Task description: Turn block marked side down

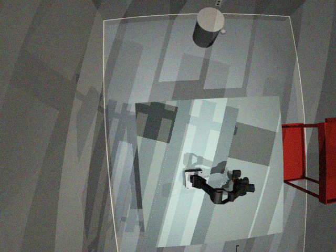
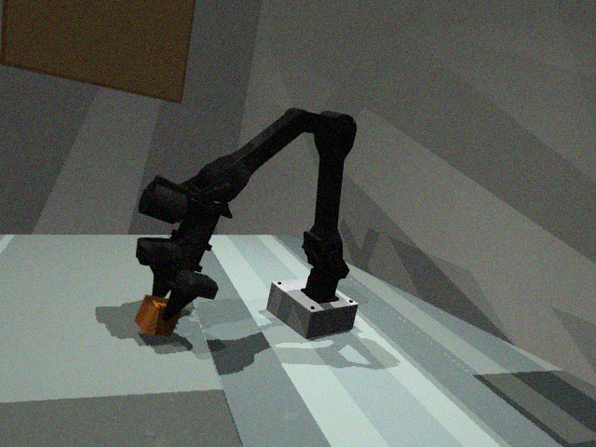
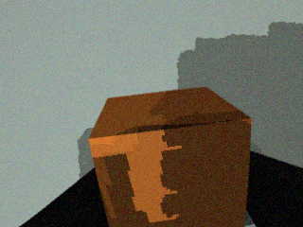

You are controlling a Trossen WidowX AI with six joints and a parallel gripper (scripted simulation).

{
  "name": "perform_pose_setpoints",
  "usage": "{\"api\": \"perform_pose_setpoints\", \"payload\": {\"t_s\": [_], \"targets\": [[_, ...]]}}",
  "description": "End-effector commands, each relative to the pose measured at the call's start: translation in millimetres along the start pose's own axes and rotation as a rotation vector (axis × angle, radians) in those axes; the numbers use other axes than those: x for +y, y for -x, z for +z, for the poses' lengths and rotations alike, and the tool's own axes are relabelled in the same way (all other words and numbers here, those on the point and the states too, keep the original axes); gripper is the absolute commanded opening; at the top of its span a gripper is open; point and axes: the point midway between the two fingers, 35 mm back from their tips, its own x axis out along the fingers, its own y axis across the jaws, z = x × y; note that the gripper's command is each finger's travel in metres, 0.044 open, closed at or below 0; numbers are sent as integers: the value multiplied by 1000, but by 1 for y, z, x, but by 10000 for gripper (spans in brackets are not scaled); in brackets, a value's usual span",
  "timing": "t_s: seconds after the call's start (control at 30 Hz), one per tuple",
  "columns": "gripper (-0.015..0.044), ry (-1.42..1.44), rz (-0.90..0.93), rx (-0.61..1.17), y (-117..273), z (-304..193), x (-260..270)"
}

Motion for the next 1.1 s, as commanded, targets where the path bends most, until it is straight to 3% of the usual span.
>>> {"api": "perform_pose_setpoints", "payload": {"t_s": [0.0,0.3,0.53,1.07], "targets": [[0,-4,2,-80,2,0,0],[0,0,2,-223,5,-4,1],[0,0,2,-236,5,-4,1],[0,-12,-3,-452,-27,0,-3]]}}
